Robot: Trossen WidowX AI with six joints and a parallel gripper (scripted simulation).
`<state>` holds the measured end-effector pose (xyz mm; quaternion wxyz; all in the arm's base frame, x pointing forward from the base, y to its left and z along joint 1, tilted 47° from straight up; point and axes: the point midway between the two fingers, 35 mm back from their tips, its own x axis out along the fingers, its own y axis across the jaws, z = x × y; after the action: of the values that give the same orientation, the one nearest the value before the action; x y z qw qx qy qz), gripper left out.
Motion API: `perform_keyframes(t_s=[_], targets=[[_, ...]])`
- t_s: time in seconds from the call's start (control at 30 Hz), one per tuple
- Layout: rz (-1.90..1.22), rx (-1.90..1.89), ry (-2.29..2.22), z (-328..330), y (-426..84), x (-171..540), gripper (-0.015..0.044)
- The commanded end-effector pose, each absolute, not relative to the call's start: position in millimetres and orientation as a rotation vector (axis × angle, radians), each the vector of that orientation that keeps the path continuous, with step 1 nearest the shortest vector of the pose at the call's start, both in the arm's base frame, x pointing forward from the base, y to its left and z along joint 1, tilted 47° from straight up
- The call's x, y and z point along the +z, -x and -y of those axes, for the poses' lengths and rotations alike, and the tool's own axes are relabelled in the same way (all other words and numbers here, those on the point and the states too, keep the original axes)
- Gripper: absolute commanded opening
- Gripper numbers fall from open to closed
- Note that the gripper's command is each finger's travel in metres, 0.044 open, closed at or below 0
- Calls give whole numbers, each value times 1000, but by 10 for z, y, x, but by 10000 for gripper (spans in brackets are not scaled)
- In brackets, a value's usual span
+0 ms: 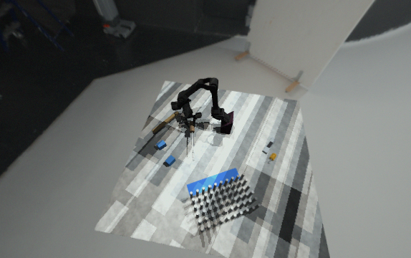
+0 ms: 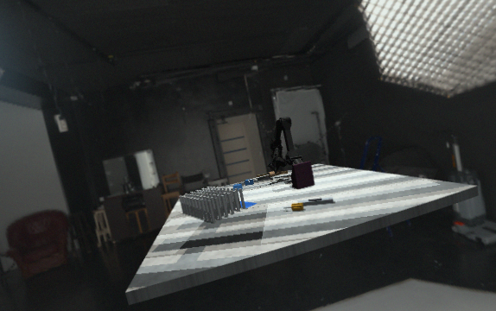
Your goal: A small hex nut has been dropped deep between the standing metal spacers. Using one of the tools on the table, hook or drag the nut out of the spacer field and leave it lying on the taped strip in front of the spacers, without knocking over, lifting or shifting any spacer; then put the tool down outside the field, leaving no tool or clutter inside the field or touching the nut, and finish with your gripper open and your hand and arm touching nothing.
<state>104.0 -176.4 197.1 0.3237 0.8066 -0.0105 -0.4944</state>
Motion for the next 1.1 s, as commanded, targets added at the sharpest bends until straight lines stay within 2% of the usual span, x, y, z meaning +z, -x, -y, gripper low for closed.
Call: perform_keyframes(t_s=[0.0,1.07], targets=[[65,-1261,-2127,1766,-986,2050,0],[455,-1058,-2165,1760,-519,2470,0]])
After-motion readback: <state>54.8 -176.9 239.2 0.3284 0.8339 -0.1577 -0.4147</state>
